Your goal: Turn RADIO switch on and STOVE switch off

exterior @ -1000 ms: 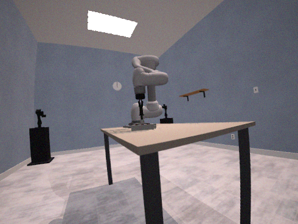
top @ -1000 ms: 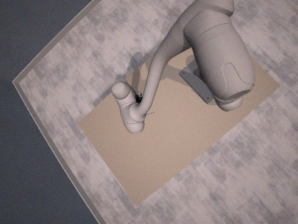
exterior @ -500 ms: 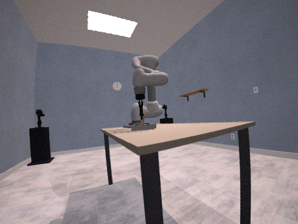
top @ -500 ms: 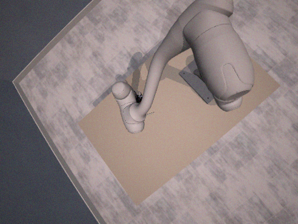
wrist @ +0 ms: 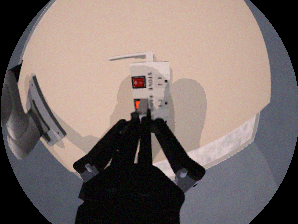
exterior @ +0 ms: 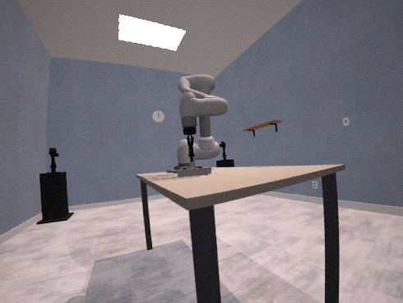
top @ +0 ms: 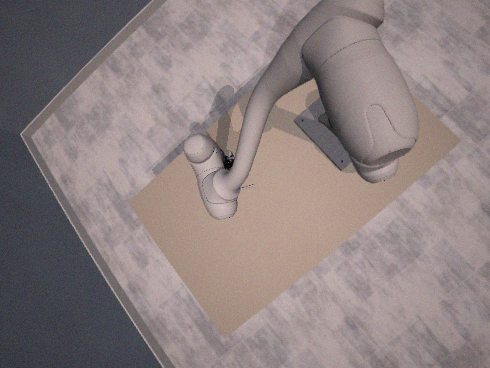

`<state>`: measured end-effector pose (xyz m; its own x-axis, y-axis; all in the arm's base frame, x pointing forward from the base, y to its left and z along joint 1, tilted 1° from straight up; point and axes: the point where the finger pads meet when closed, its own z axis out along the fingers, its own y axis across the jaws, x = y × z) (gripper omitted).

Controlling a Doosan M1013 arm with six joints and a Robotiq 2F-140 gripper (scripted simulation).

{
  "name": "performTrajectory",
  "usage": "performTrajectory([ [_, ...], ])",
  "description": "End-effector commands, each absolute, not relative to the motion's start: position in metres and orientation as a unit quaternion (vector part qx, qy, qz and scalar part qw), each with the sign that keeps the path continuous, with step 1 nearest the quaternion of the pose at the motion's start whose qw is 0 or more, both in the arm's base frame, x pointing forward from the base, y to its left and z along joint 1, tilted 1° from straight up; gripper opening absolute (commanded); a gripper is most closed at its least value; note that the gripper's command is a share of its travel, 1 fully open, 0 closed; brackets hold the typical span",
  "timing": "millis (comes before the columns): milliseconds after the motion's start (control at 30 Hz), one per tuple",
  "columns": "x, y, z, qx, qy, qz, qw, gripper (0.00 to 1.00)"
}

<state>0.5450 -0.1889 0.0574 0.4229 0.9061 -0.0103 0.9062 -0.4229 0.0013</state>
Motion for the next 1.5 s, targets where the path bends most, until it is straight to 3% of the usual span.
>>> performTrajectory([
  [0, 0.545, -0.189, 0.06, 0.843, 0.537, -0.004, 0.003, 0.0],
  [533, 0.545, -0.188, 0.094, 0.843, 0.537, -0.004, 0.003, 0.0],
  [1233, 0.545, -0.188, 0.096, 0.843, 0.537, -0.004, 0.003, 0.0],
  [1267, 0.545, -0.188, 0.096, 0.843, 0.537, -0.004, 0.003, 1.0],
  [1467, 0.545, -0.188, 0.103, 0.843, 0.537, -0.004, 0.003, 1.0],
])
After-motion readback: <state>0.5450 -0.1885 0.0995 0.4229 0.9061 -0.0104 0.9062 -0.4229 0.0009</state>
